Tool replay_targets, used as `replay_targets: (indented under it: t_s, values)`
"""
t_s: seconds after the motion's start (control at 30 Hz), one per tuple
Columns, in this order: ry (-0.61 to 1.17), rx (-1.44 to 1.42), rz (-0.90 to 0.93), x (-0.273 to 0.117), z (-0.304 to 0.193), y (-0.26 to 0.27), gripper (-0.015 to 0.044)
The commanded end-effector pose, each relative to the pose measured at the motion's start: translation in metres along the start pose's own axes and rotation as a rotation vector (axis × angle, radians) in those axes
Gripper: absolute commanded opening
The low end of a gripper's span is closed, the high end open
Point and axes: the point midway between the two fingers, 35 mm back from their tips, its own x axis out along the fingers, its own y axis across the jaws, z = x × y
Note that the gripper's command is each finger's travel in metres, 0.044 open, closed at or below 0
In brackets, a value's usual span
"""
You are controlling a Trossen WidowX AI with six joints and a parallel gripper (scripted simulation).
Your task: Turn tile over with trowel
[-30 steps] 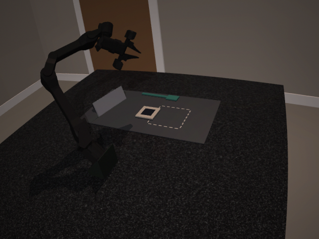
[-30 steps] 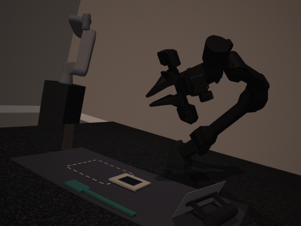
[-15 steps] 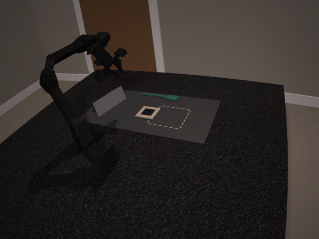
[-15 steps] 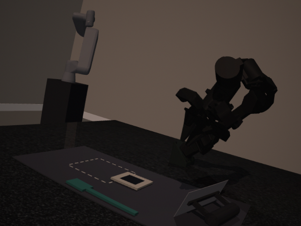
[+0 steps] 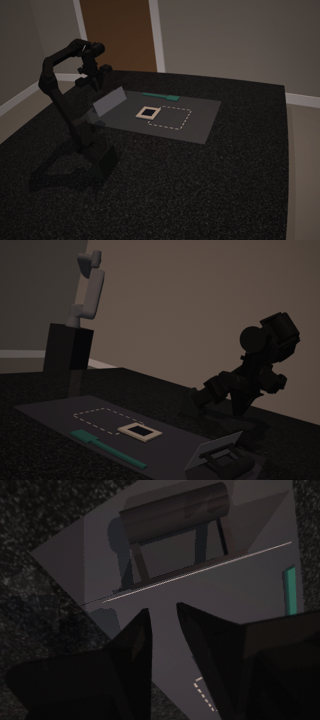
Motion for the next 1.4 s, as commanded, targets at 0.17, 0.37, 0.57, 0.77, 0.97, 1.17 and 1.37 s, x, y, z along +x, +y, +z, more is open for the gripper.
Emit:
replay_targets:
  t_s: [0.17, 0.37, 0.57, 0.77, 0.97, 1.17, 1.37]
  values:
    - [-0.016, -0.012, 0.038, 0.001, 0.006, 0.01, 0.01]
    - [-0.01, -0.006, 0.027, 0.0, 0.004, 0.007, 0.01]
    - [-0.016, -0.027, 0.035, 0.005, 0.005, 0.01, 0.01]
    - [-0.022, -0.06, 0.046, 0.013, 0.006, 0.014, 0.01]
    - [-0.028, -0.093, 0.057, 0.022, 0.007, 0.018, 0.01]
    - [-0.035, -0.125, 0.069, 0.03, 0.008, 0.023, 0.01]
    - [-0.035, -0.128, 0.07, 0.033, 0.006, 0.024, 0.01]
